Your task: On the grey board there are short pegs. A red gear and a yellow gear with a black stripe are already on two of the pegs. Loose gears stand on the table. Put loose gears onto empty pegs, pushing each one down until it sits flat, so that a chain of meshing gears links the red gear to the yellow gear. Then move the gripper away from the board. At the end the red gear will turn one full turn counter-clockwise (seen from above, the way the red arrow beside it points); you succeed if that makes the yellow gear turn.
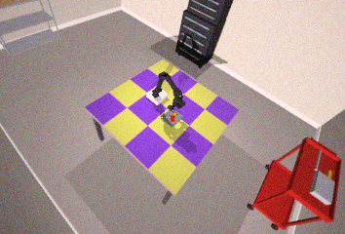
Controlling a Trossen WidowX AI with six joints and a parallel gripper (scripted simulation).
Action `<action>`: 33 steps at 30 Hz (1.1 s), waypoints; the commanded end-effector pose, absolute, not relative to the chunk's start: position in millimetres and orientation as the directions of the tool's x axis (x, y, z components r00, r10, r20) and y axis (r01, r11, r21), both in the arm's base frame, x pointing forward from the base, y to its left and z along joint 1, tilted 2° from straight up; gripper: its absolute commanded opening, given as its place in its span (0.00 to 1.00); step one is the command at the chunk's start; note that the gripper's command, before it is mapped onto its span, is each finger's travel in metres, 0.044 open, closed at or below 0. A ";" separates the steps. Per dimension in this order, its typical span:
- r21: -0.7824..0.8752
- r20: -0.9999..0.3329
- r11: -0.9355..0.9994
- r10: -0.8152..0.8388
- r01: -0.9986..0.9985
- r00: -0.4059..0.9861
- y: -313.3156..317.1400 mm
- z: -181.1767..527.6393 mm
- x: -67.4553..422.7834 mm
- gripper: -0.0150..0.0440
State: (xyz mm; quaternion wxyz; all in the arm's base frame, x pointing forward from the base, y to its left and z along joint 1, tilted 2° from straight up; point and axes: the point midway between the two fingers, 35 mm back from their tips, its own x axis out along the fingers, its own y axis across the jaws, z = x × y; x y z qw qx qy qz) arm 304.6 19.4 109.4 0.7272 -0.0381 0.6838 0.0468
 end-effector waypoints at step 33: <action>0.022 -0.998 0.989 0.030 -0.147 0.054 120.1 123.4 282.3 1.00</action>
